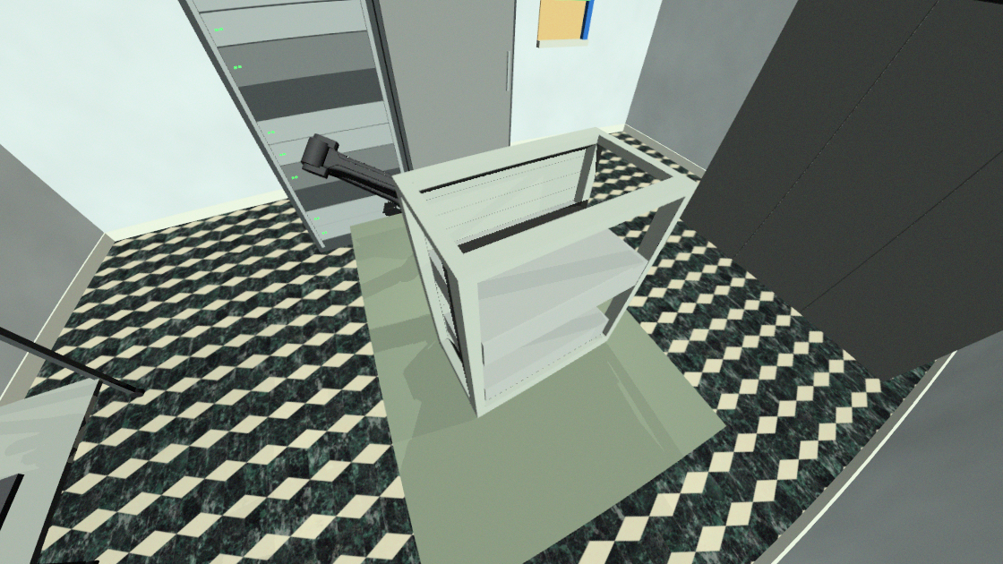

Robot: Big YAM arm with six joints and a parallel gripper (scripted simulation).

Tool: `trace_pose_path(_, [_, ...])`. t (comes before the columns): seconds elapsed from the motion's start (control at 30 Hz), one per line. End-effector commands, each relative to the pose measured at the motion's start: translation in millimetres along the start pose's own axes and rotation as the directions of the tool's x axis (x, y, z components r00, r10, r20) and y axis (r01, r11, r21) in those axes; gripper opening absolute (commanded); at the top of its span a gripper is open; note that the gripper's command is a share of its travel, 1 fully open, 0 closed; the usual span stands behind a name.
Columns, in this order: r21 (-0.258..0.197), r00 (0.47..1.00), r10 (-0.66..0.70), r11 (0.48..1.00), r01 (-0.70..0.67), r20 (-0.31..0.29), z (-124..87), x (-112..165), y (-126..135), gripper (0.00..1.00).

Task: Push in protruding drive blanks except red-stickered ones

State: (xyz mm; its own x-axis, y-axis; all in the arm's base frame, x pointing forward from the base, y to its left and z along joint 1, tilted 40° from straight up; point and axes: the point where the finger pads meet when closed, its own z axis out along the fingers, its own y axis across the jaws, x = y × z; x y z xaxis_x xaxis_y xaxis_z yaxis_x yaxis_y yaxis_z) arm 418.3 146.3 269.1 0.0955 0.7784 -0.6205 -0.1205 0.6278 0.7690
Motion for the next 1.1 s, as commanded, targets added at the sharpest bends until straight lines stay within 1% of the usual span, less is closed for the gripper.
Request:
trace_pose_path(0.0, [-0.03, 1.0, 0.001, 1.0, -0.001, -0.009, -32, 0, 9, 0.0])
trace_pose_path(0.1, [-0.023, 1.0, -0.005, 1.0, 0.005, -0.016, -58, 1, 6, 0.0])
trace_pose_path(0.17, [-0.018, 1.0, -0.011, 1.0, 0.01, -0.021, -71, 2, 4, 0.0])
trace_pose_path(0.23, [-0.018, 1.0, -0.011, 1.0, 0.01, -0.021, -71, 2, 4, 0.0])
trace_pose_path(0.33, [-0.018, 1.0, -0.011, 1.0, 0.011, -0.02, -81, 2, 4, 0.0])
trace_pose_path(0.47, [-0.011, 0.999, -0.019, 1.0, 0.018, -0.027, -83, 5, 2, 0.0])
trace_pose_path(0.5, [-0.022, 1.0, -0.006, 1.0, 0.005, -0.016, -80, 2, 12, 0.0])
trace_pose_path(0.53, [-0.045, 1.0, 0.025, 0.999, -0.024, 0.009, -74, -6, 35, 0.0])
trace_pose_path(0.63, [-0.043, 1.0, 0.029, 0.999, -0.028, 0.008, -82, -2, 56, 0.0])
trace_pose_path(0.7, [-0.042, 1.0, 0.029, 0.999, -0.029, 0.007, -85, 0, 63, 0.0])
trace_pose_path(0.73, [-0.034, 1.0, 0.015, 0.999, -0.015, -0.002, -84, 6, 60, 0.0])
trace_pose_path(0.8, [-0.034, 1.0, 0.015, 0.999, -0.015, -0.002, -84, 6, 60, 0.0])
trace_pose_path(0.83, [0.007, 0.999, -0.03, 1.0, 0.03, -0.011, -90, 10, 29, 0.0])
trace_pose_path(0.87, [0.005, 0.999, -0.03, 1.0, 0.03, -0.012, -89, 10, 30, 0.0])
trace_pose_path(0.9, [-0.016, 1.0, 0.0, 1.0, 0.0, 0.007, -77, 3, 49, 0.0])
trace_pose_path(0.93, [-0.023, 1.0, 0.013, 1.0, -0.013, 0.014, -69, 1, 55, 0.0])
trace_pose_path(0.97, [-0.024, 0.999, 0.031, 0.999, -0.031, 0.014, -62, 1, 55, 0.0])
trace_pose_path(1.07, [-0.024, 0.999, 0.029, 0.999, -0.029, 0.014, -35, 0, 54, 0.0])
